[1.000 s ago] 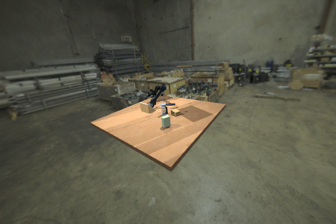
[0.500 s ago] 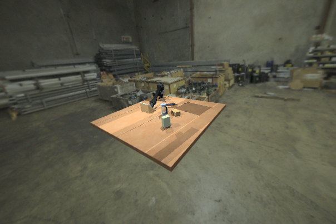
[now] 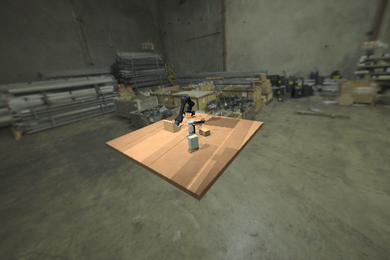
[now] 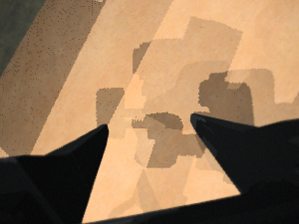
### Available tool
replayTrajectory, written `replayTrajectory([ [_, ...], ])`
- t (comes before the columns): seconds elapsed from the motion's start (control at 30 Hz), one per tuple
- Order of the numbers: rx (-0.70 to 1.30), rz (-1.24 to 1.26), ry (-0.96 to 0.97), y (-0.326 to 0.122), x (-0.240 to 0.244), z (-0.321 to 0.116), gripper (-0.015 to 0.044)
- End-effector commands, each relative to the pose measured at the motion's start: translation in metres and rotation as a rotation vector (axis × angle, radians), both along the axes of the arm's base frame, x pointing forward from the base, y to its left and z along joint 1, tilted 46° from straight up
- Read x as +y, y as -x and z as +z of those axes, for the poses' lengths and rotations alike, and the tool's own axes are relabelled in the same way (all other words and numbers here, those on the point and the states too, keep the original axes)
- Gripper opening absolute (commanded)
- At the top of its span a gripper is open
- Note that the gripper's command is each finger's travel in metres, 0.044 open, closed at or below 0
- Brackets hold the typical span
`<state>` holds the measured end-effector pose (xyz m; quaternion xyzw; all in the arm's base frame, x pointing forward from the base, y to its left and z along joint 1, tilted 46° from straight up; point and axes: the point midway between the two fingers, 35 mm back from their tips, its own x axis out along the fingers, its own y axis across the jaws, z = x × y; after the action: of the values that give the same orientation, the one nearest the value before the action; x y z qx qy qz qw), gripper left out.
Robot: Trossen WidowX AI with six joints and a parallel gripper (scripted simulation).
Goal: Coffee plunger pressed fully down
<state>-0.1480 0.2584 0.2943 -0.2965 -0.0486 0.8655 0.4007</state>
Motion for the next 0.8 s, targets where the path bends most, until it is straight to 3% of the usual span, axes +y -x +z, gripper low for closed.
replayTrajectory([
  [0.0, 0.055, -0.092, -0.034, -0.021, 0.014, 0.020, 0.0440],
  [0.2, 0.035, -0.250, -0.048, -0.074, 0.031, 0.030, 0.0440],
  [0.57, 0.034, -0.645, 0.070, -0.211, 0.036, 0.017, 0.0440],
  [0.77, 0.075, -0.772, 0.125, -0.248, 0.027, 0.009, 0.0440],
])
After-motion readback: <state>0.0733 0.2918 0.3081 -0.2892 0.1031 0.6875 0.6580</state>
